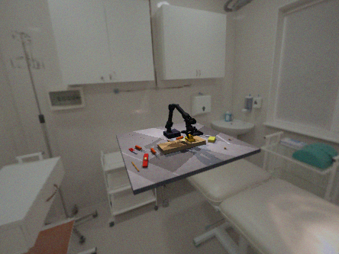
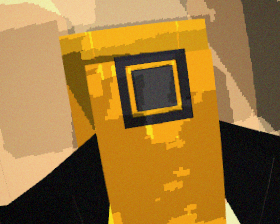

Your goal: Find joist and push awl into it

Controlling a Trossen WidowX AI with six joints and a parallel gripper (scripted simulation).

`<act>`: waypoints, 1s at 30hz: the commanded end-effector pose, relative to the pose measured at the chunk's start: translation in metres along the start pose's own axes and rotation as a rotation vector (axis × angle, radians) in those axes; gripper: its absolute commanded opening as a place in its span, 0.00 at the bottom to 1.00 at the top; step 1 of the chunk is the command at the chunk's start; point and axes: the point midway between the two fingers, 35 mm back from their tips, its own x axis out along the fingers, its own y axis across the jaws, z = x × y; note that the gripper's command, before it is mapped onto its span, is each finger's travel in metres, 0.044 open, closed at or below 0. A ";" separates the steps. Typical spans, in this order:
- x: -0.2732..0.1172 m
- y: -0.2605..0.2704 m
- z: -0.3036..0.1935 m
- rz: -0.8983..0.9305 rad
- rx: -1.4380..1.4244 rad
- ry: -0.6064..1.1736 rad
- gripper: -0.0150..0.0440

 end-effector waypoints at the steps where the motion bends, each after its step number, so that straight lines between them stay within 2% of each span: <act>1: 0.000 0.011 0.000 0.006 -0.002 0.001 0.25; 30: -0.001 0.066 0.000 0.011 0.000 0.001 0.25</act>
